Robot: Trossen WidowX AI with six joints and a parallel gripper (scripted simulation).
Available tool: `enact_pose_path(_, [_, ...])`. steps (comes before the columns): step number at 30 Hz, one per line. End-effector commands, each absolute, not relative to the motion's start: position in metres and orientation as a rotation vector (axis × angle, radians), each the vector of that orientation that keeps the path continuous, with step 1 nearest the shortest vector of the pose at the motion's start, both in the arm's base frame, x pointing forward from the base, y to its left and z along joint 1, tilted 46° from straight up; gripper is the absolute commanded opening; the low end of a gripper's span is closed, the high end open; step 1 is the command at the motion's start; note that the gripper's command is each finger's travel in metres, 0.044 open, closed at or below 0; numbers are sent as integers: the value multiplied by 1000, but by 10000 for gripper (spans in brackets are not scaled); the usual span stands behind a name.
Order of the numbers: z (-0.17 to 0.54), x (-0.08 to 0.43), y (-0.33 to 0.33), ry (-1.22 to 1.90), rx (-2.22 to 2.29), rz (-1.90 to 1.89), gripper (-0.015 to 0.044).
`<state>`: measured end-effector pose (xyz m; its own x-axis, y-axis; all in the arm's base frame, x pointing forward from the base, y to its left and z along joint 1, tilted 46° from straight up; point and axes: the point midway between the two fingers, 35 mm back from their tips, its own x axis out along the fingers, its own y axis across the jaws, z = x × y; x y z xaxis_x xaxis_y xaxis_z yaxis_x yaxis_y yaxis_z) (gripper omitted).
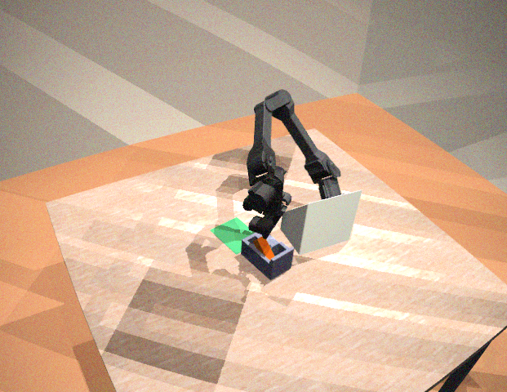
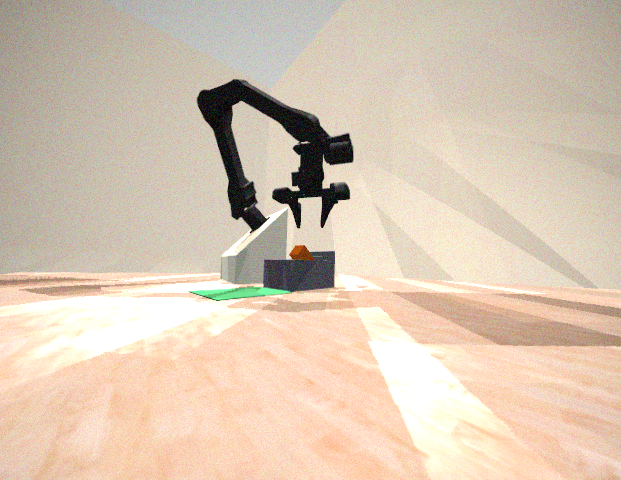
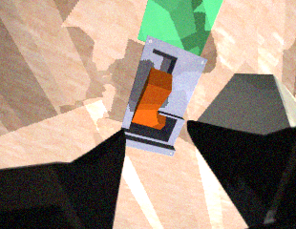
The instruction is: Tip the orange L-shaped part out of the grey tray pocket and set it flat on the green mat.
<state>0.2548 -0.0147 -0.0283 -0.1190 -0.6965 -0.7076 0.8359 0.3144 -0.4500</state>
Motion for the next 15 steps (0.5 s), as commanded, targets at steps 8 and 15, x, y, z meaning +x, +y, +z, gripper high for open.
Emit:
enact_pose_path(8, [-10,259,-32,762,485,-1528,280])
enact_pose_path(15, [-22,258,-44,761,485,-1527,280])
